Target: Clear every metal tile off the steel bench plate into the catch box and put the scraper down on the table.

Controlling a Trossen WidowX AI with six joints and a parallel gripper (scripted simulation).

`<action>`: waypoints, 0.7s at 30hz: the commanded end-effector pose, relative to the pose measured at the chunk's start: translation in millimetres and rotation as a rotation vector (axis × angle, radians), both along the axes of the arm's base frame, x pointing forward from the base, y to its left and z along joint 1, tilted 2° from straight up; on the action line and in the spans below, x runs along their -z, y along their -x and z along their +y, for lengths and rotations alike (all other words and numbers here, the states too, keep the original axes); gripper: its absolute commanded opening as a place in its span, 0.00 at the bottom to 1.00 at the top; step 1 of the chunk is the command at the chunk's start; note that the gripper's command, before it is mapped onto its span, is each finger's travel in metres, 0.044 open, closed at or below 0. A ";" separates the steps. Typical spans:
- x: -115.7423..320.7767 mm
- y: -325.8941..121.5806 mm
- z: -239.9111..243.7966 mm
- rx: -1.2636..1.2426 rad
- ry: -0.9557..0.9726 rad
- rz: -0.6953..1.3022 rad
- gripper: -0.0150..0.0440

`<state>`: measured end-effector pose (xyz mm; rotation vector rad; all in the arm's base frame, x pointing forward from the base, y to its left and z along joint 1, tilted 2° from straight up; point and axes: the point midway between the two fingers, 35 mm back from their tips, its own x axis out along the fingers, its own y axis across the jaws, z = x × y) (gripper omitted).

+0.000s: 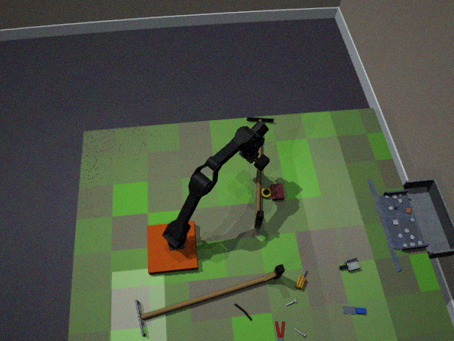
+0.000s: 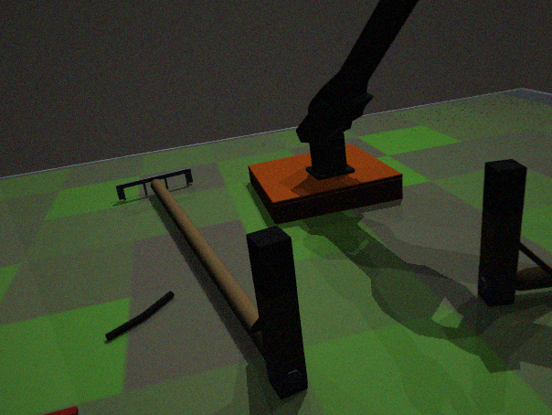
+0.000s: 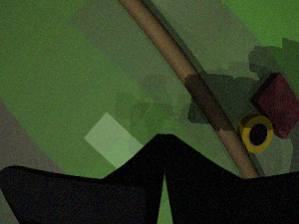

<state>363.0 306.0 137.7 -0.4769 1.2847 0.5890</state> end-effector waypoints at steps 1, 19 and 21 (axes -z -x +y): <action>8.2 -1.1 1.1 0.005 -0.001 0.000 0.25; 47.1 -4.0 3.2 0.005 0.000 0.000 0.25; 51.4 -4.1 3.2 0.005 0.000 0.000 0.25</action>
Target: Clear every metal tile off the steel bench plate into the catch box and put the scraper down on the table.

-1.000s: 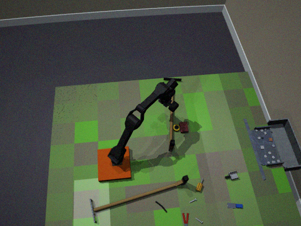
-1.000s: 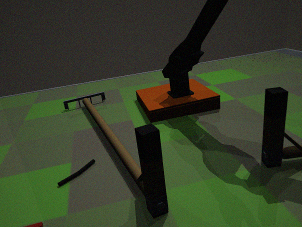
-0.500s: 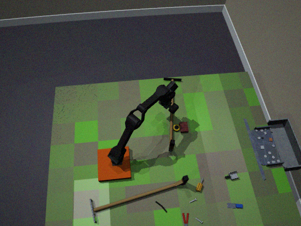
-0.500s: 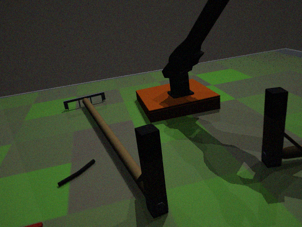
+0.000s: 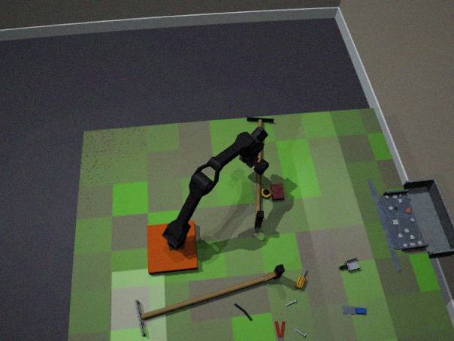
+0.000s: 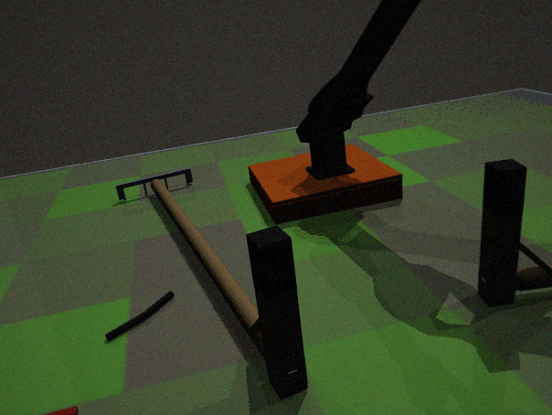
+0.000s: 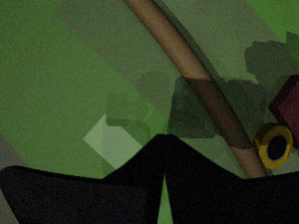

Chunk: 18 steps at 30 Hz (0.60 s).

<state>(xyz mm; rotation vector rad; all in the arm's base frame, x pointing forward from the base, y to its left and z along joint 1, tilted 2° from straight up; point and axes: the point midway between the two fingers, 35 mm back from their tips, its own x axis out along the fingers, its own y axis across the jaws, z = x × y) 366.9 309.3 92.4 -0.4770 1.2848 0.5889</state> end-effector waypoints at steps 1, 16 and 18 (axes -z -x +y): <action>8.3 -0.2 0.0 0.005 0.000 0.000 0.25; 40.8 1.1 -1.5 0.005 0.001 0.000 0.25; 45.0 1.5 -1.9 0.005 0.001 0.000 0.25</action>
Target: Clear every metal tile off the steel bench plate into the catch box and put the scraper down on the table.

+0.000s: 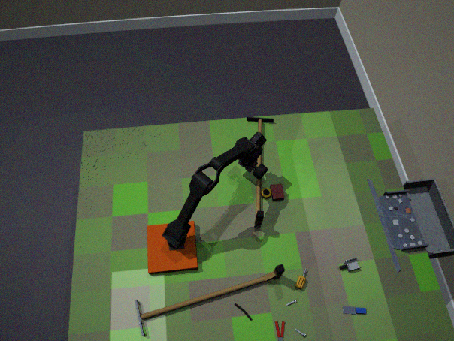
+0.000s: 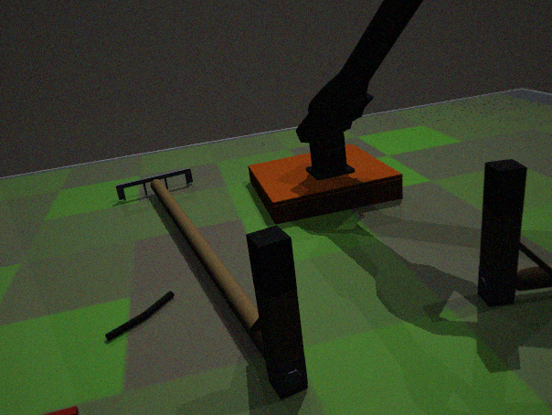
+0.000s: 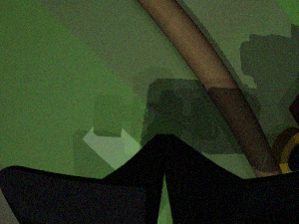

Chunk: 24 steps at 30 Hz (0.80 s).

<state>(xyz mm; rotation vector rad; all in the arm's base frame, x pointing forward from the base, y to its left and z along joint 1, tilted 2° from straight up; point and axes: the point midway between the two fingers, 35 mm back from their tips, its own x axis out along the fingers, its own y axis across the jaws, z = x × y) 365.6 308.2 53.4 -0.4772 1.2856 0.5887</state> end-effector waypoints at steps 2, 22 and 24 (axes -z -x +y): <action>10.4 0.7 -1.2 0.005 0.001 -0.001 0.25; 41.8 3.3 -5.6 0.005 0.002 -0.001 0.25; 41.6 1.3 -5.6 0.005 0.002 -0.001 0.25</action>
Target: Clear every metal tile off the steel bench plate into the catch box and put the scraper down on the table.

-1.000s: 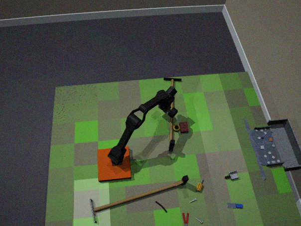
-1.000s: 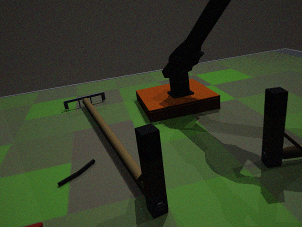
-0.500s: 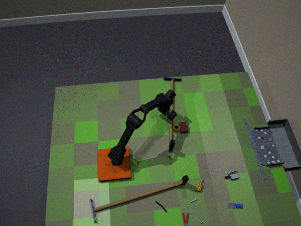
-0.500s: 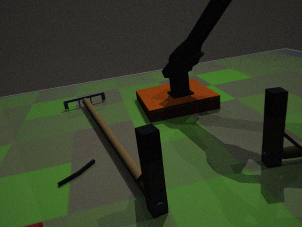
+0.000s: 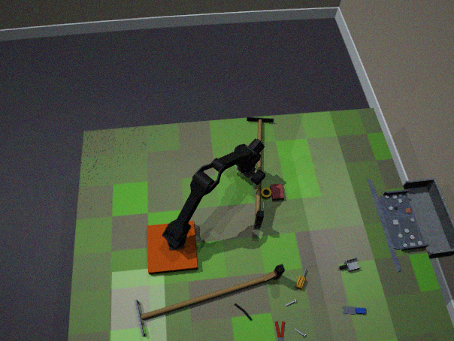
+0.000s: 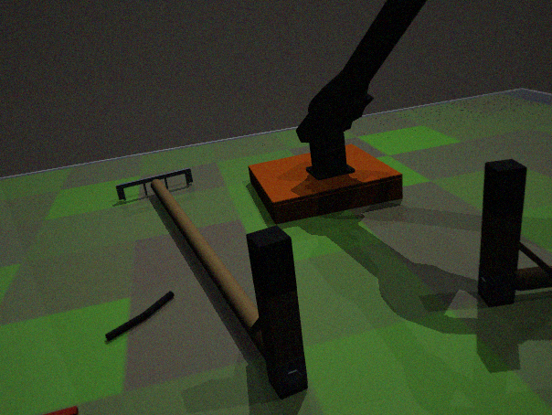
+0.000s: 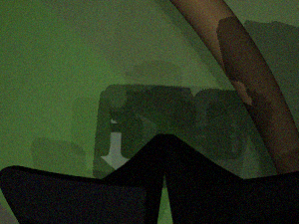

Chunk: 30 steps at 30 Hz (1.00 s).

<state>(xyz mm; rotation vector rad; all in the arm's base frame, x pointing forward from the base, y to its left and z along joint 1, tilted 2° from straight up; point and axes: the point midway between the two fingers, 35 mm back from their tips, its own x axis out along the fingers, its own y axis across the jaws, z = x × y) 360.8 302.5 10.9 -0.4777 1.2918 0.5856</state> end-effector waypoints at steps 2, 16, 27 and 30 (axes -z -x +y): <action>-1.1 -5.6 0.2 0.003 -0.002 -0.006 0.25; -2.3 -19.7 0.2 0.002 -0.002 -0.008 0.25; -3.1 -30.9 -0.3 0.002 -0.002 -0.009 0.25; -3.3 -33.9 -0.5 0.002 -0.002 -0.009 0.25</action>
